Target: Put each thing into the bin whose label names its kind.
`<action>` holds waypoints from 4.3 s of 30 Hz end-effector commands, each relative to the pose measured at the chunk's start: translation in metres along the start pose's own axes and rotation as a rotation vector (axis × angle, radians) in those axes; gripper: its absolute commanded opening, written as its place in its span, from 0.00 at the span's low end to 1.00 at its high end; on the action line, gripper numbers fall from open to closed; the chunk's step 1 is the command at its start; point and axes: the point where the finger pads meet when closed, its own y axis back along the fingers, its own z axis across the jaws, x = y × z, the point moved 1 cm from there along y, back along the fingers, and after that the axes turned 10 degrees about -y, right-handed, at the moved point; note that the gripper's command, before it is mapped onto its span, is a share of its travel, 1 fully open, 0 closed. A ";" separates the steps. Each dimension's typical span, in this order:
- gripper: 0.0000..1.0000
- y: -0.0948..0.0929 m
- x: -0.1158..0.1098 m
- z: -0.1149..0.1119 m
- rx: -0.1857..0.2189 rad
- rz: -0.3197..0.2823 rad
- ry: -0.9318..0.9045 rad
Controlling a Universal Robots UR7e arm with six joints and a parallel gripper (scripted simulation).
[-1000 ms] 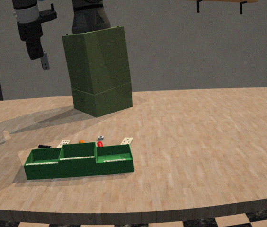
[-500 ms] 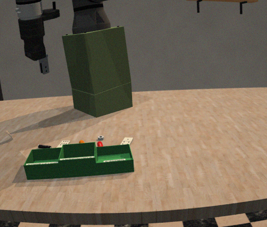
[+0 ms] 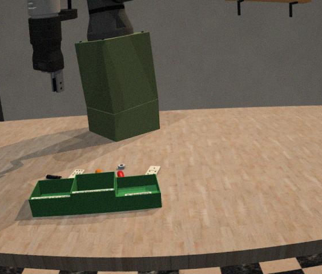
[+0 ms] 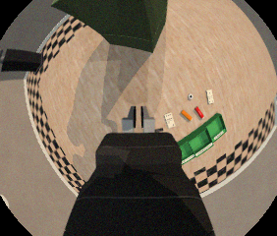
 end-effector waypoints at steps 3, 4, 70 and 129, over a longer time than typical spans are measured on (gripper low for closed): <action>0.31 0.006 -0.008 0.030 -0.032 -0.028 0.109; 0.31 0.006 -0.008 0.030 -0.032 -0.028 0.109; 0.31 -0.077 -0.164 0.183 -0.186 -0.062 -0.289; 0.31 -0.076 -0.160 0.184 -0.207 0.091 -1.657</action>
